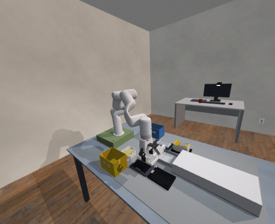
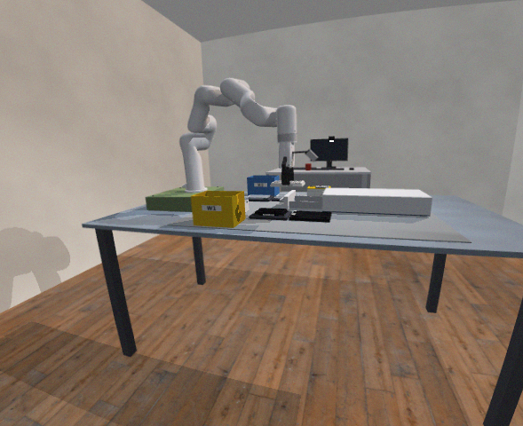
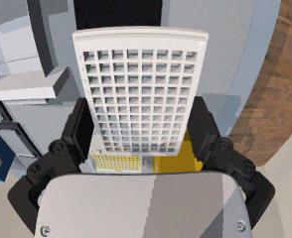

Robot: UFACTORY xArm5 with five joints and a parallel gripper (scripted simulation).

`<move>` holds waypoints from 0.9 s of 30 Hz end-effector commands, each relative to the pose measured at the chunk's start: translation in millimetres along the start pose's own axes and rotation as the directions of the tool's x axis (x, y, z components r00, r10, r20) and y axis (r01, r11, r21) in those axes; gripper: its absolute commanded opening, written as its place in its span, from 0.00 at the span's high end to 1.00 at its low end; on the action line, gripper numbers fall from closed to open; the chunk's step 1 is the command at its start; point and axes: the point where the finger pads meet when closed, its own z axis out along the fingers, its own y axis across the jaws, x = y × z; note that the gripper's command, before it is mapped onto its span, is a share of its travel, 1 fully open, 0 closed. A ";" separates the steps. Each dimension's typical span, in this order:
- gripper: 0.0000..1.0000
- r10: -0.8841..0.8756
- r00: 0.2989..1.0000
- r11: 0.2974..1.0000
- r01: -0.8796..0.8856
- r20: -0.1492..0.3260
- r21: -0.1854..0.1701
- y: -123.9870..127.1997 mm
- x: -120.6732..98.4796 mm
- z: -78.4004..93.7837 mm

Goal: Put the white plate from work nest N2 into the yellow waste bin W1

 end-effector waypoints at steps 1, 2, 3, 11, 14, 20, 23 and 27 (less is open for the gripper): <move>1.00 0.000 1.000 1.000 0.000 -0.006 -0.002 4.2 -8.2 -2.6; 1.00 0.000 1.000 1.000 0.000 -0.006 -0.002 5.1 -10.7 -2.6; 1.00 0.000 1.000 1.000 0.000 -0.006 -0.002 6.1 -13.2 -2.6; 1.00 0.000 1.000 1.000 0.000 -0.006 -0.002 11.7 -28.2 -2.8; 1.00 0.000 1.000 1.000 0.000 -0.007 -0.002 14.5 -35.7 -2.8; 1.00 0.000 1.000 1.000 0.000 -0.007 -0.002 20.1 -50.7 -3.0; 1.00 0.000 1.000 1.000 0.000 -0.007 -0.002 22.9 -58.2 -3.1; 1.00 0.000 1.000 1.000 0.000 -0.008 -0.002 25.7 -65.7 -3.2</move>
